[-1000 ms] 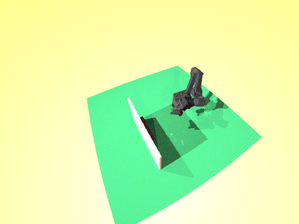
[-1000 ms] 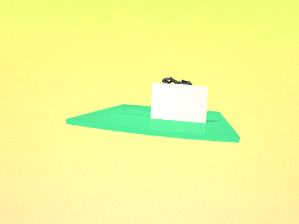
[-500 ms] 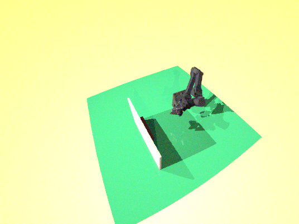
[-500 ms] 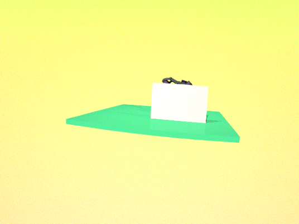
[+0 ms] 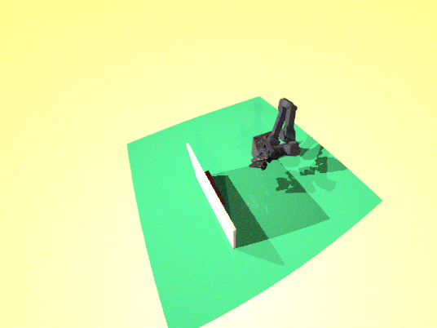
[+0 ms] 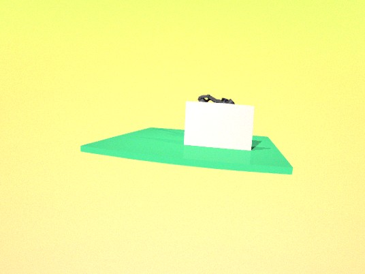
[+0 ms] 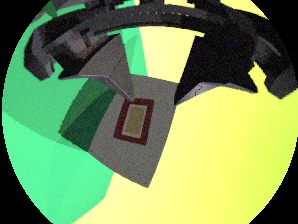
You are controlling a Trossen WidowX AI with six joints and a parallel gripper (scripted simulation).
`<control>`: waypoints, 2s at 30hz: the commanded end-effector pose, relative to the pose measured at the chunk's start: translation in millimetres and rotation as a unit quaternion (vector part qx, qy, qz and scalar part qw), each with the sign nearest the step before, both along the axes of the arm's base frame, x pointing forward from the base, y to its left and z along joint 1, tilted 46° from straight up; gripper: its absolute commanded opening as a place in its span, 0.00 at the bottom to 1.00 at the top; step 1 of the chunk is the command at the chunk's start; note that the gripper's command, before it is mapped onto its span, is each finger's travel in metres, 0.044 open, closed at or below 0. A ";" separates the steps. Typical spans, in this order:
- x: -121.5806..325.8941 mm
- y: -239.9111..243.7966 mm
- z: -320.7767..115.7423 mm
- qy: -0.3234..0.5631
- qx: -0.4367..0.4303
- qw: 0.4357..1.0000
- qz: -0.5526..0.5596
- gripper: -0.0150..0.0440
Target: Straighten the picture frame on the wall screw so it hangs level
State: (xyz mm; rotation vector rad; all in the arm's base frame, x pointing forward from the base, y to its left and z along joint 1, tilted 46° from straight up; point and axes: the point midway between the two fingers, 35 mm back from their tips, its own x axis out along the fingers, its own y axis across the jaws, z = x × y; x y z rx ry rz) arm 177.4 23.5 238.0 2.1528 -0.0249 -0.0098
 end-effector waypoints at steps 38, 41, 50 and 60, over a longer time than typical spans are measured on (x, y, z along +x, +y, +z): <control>0.3 -0.1 -1.0 0.001 0.001 1.000 -0.002 0.69; 0.3 -0.1 -1.0 0.001 0.001 1.000 -0.002 0.69; 4.2 3.5 0.4 -0.002 0.002 1.000 0.000 0.69; 62.2 36.7 -11.3 -0.029 0.027 0.999 0.002 0.69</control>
